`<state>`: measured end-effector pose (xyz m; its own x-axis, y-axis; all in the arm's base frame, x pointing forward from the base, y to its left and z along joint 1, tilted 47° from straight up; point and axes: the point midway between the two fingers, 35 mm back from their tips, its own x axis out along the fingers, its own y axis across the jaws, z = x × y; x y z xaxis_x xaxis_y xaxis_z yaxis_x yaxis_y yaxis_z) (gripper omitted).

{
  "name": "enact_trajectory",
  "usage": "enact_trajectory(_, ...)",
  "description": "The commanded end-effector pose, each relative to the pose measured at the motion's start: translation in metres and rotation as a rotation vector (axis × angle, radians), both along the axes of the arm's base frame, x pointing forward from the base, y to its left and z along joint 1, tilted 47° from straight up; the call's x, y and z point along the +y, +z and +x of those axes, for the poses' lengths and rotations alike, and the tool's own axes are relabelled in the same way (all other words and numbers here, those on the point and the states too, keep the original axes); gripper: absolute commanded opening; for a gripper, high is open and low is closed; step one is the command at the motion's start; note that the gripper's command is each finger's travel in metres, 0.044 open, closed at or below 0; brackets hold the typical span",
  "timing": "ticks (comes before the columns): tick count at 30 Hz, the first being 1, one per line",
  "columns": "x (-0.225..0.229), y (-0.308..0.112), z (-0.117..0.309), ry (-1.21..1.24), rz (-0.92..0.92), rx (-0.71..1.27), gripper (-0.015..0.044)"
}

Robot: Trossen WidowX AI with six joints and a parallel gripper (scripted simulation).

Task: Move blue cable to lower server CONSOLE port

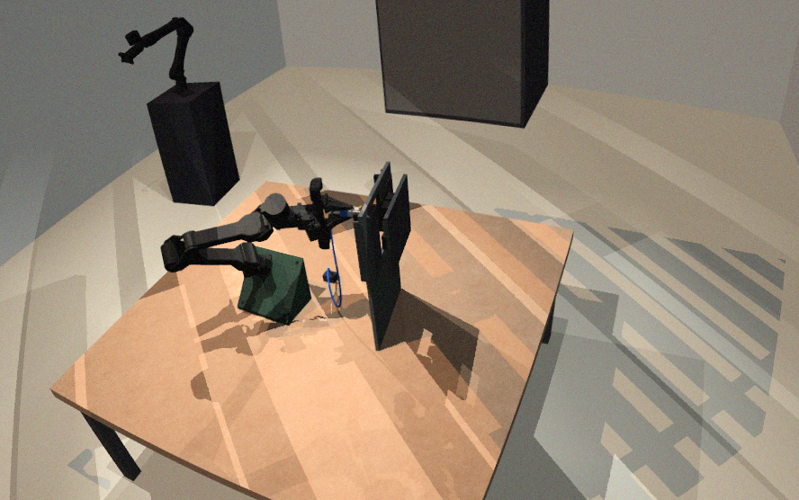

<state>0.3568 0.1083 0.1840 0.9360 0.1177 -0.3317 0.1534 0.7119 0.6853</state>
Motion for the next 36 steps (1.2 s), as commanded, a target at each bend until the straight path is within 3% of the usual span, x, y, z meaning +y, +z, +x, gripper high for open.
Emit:
enact_trajectory(1, 0.000, 0.000, -0.004, -0.001, 0.003, 0.001, 0.0000)
enact_trajectory(24, 0.000, 0.002, -0.018, -0.001, 0.003, 0.002, 0.0000)
enact_trajectory(36, -0.037, -0.034, -0.020, -0.001, 0.002, 0.004, 0.0000)
